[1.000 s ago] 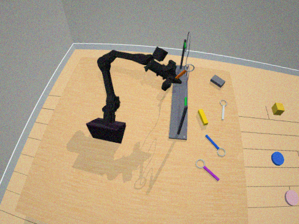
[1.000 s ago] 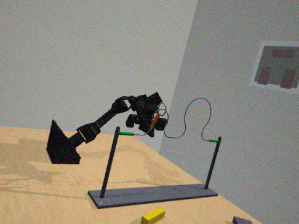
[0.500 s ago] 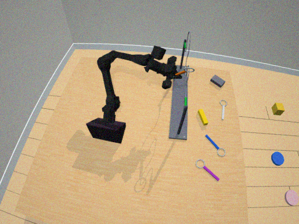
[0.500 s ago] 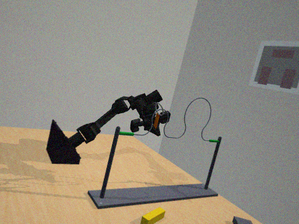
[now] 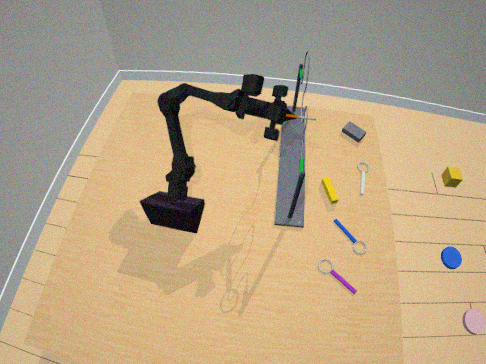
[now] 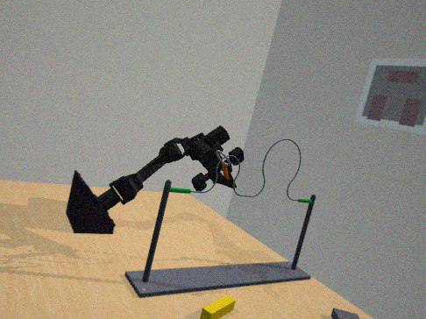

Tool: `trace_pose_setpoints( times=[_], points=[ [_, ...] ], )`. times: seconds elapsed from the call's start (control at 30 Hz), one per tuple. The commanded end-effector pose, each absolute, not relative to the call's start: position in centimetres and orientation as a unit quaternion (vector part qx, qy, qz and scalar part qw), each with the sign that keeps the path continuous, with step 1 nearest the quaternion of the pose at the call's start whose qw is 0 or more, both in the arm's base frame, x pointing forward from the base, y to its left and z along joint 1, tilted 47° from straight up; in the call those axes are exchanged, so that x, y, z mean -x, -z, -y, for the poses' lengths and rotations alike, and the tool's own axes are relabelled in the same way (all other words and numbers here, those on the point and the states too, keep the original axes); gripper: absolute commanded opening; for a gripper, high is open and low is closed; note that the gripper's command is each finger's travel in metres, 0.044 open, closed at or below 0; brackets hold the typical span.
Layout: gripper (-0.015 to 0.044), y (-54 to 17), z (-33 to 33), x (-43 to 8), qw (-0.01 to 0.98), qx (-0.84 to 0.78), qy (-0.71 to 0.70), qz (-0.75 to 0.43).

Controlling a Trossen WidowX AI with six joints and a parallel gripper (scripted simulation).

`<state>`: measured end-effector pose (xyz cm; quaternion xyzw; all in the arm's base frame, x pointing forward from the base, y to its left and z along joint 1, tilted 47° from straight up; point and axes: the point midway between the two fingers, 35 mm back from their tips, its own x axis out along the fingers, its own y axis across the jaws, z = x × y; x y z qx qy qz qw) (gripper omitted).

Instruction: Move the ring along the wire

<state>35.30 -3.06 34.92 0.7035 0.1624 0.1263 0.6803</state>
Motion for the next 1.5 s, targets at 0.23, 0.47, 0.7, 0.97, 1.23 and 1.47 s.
trace_pose_setpoints(
  times=[0.23, 0.47, 0.7, 0.97, 1.23, 1.47],
  points=[
    [-0.015, -36.4, 3.3, -35.1, 0.584, -0.783, -0.159, -0.145],
    [-0.015, -37.1, 3.6, -35.0, 0.537, -0.815, -0.174, -0.134],
    [-0.015, -37.9, 4.1, -35.0, 0.481, -0.847, -0.189, -0.121],
    [-0.015, -38.7, 4.6, -34.9, 0.421, -0.878, -0.204, -0.107],
    [-0.015, -39.3, 5.2, -34.8, 0.359, -0.903, -0.218, -0.092],
    [-0.015, -39.5, 5.4, -34.8, 0.314, -0.918, -0.227, -0.082]
  ],
)
